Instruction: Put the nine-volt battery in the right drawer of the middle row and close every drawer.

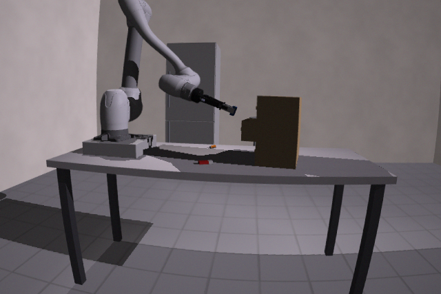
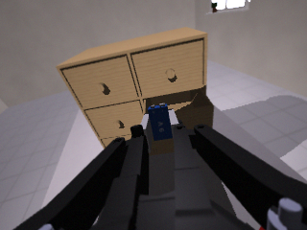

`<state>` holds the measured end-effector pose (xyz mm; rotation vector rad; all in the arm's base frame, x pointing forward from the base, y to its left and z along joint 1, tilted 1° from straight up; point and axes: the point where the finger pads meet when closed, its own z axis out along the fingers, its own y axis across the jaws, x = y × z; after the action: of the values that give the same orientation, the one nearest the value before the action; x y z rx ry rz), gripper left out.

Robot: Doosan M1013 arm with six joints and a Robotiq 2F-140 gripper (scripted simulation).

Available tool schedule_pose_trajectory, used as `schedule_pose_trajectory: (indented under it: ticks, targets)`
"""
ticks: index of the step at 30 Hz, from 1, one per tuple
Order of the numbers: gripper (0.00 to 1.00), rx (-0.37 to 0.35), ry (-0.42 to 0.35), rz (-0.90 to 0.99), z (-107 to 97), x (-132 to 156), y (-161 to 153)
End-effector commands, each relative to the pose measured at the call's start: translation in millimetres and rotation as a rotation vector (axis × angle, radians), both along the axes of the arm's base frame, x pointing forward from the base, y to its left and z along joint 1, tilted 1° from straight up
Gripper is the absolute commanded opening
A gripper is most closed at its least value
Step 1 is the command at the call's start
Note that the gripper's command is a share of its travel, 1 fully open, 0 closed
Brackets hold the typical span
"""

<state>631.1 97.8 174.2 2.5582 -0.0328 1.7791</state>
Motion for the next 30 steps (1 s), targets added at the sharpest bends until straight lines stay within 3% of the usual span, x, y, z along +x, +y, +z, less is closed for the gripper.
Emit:
schedule_pose_trajectory:
  ticks: [1,21,30]
  targets:
    - [0.14,0.000,0.000,0.000,0,11,0]
    - [0.14,0.000,0.000,0.000,0,80,-2]
    - [0.14,0.000,0.000,0.000,-1,96,-3]
